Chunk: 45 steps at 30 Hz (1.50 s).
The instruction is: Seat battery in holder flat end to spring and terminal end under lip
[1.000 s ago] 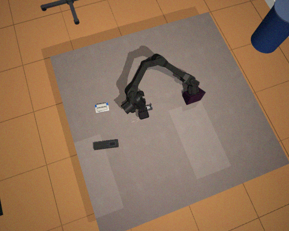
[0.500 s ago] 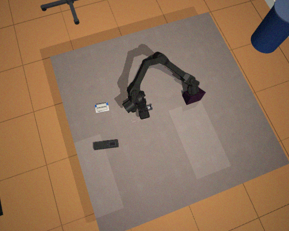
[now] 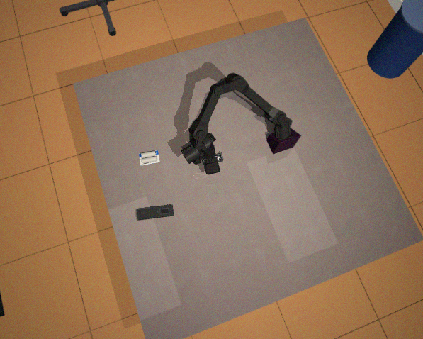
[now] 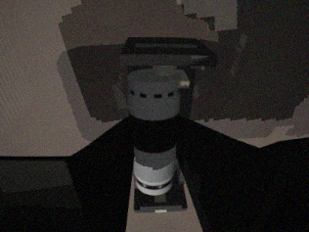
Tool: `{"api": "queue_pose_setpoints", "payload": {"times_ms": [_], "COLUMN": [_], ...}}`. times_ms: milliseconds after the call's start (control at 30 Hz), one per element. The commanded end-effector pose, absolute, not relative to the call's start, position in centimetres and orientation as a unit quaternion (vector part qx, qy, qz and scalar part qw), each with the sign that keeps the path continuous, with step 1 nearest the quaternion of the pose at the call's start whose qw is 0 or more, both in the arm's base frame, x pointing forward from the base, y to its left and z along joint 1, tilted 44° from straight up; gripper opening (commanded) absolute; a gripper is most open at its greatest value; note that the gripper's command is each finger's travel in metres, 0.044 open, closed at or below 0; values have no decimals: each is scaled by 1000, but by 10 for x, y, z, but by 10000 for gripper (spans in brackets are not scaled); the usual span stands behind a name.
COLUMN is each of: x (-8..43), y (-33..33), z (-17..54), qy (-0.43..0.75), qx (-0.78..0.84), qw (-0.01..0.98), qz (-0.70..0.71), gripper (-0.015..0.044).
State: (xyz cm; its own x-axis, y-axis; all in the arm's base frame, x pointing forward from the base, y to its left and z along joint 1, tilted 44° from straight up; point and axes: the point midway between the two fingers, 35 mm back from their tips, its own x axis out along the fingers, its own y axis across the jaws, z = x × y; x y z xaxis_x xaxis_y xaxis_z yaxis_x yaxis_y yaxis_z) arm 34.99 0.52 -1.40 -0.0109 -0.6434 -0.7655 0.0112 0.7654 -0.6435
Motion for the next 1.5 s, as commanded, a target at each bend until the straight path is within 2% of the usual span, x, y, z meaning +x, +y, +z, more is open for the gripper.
{"api": "queue_pose_setpoints", "payload": {"times_ms": [0, 1467], "x": [352, 338], "y": [3, 0], "z": [-13, -14], "qy": [656, 619], "qx": [-240, -249], "qw": [671, 709], "qz": [-248, -228], "gripper": [77, 77]}}
